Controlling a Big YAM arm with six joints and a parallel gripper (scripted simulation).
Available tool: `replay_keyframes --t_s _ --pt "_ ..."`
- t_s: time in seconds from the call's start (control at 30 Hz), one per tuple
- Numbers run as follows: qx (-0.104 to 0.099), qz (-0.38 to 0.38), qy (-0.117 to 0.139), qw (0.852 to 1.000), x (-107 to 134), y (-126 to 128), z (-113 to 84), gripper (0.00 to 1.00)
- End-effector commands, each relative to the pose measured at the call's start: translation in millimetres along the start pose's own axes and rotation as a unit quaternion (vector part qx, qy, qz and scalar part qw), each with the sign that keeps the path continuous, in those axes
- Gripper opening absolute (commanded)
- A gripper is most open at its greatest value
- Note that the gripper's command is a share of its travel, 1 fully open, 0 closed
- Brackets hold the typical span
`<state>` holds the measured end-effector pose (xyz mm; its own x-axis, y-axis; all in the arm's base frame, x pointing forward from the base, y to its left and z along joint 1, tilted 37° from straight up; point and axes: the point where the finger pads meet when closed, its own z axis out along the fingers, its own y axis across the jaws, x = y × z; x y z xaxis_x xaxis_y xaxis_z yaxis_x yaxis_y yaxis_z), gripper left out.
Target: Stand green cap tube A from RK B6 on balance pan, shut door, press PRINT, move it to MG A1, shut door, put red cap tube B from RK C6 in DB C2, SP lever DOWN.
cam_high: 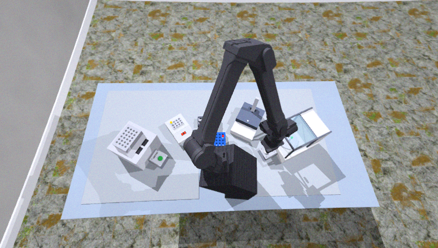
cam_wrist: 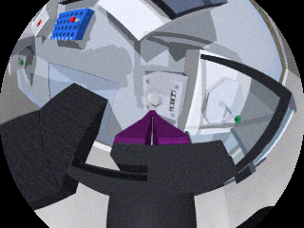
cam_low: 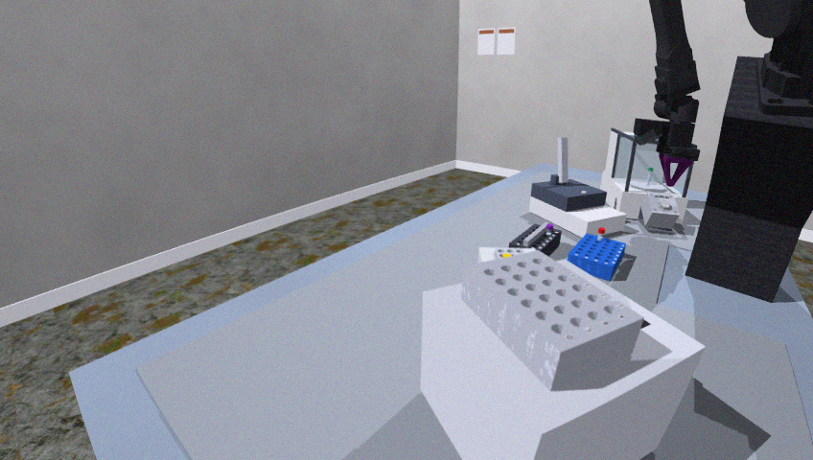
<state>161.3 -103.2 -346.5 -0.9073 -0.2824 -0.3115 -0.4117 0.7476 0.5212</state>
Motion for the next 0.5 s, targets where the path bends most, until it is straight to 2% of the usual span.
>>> replay_keyframes --t_s 0.0,0.47 --pt "0.007 0.001 0.002 1.0 -2.5 -9.0 9.2 0.0" --pt "0.006 0.001 0.002 1.0 -2.1 -7.3 29.6 0.0"
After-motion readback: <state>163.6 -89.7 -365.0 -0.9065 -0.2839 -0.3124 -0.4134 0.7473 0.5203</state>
